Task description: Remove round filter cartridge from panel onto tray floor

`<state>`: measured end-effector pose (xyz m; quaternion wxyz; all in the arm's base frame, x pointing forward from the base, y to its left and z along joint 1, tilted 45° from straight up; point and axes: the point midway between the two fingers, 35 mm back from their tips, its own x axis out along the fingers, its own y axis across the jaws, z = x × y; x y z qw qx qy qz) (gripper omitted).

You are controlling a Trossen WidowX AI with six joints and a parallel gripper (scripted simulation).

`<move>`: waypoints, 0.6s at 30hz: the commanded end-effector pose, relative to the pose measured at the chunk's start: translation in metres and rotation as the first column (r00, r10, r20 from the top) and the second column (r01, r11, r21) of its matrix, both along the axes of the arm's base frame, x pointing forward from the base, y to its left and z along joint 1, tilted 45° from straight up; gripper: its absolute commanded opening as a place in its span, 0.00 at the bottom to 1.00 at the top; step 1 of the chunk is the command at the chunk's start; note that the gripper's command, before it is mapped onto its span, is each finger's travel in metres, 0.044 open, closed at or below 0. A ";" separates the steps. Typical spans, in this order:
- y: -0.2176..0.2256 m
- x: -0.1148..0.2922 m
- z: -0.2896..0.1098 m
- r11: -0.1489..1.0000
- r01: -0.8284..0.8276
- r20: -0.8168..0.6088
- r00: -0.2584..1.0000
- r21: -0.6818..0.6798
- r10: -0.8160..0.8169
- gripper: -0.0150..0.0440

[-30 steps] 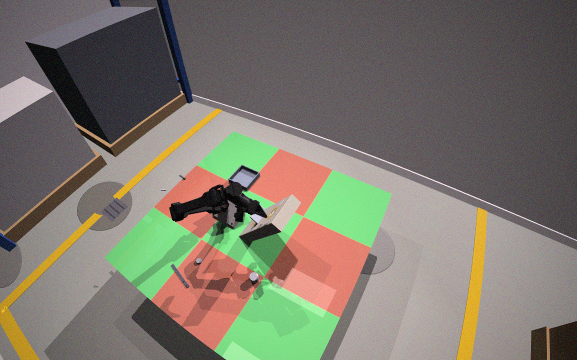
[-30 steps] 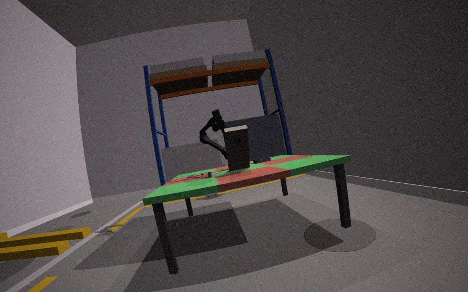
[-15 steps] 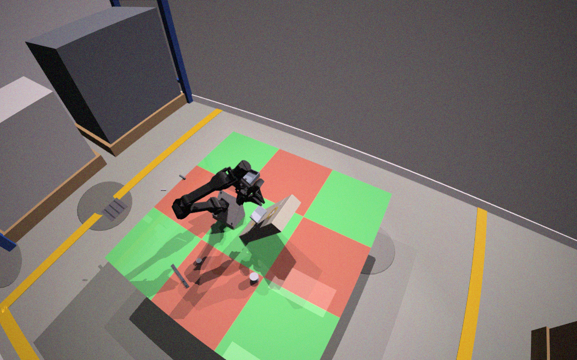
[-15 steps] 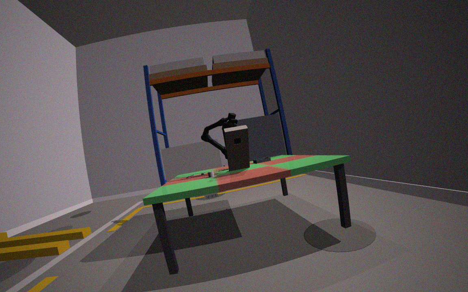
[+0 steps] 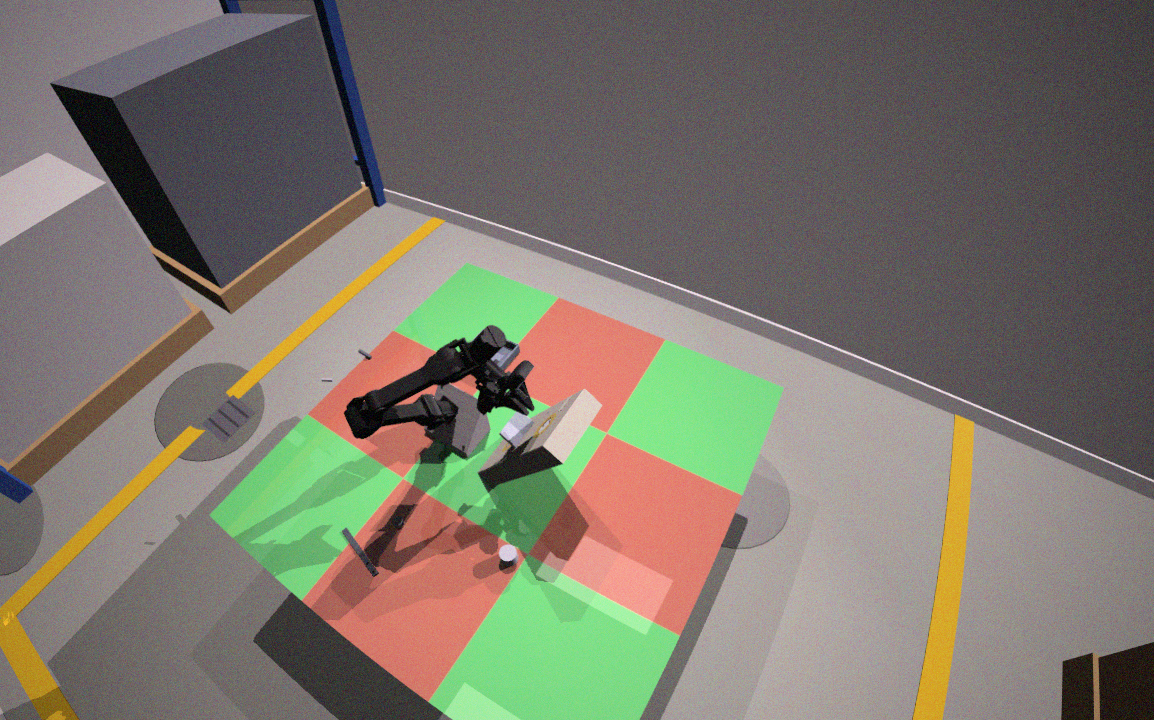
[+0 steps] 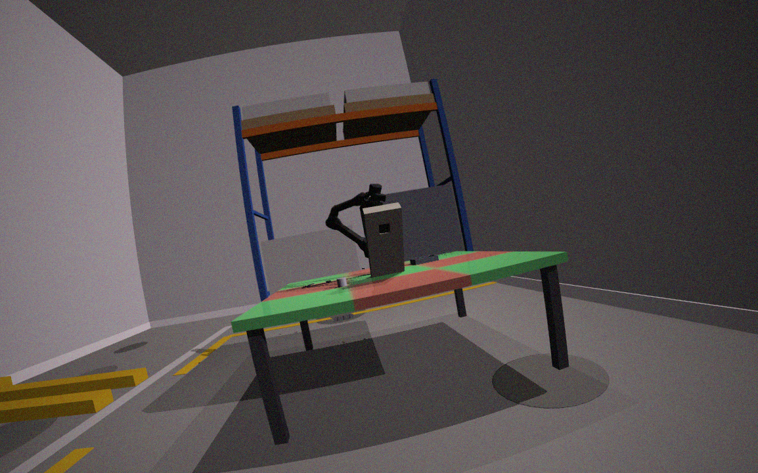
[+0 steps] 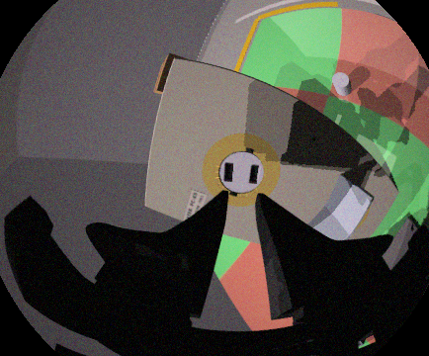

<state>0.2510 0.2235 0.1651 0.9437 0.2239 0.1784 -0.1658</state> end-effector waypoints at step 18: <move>-0.009 0.030 -0.016 1.000 -0.001 -0.005 1.000 -0.008 0.001 0.42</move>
